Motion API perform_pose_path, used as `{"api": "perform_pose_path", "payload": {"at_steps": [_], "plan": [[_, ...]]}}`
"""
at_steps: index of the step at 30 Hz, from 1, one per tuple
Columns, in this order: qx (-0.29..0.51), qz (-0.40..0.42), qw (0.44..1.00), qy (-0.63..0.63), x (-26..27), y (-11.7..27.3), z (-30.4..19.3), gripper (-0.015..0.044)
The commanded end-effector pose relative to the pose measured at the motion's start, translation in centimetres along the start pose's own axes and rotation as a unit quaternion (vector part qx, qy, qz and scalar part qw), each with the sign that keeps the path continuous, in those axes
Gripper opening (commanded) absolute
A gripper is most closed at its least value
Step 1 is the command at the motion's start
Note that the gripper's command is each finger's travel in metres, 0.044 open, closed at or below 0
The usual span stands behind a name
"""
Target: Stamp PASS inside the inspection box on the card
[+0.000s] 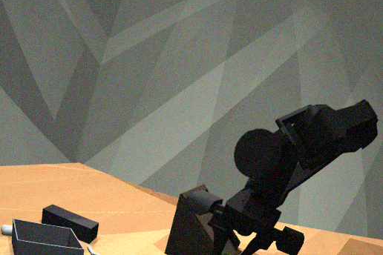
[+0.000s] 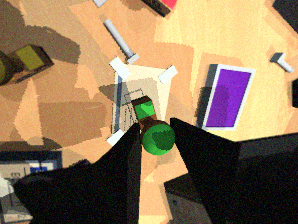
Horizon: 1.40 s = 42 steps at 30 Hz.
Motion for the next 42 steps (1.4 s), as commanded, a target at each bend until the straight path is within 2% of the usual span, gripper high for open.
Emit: {"api": "perform_pose_path", "payload": {"at_steps": [1, 42], "plan": [[0.0, 0.002, 1.0, -0.001, 0.2, -0.3, 0.0, 0.0], [-0.002, 0.002, 1.0, -0.001, 0.6, -2.4, -0.4, 0.0]]}}
Point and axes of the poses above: the point midway between the two fingers, 35 mm back from their tips, its own y axis back along the fingers, its own x axis across the jaws, z = x × y, the point moved 5 cm from there along y, back along the fingers, and after that the axes turned 7 degrees about y, right-handed, at the moved point
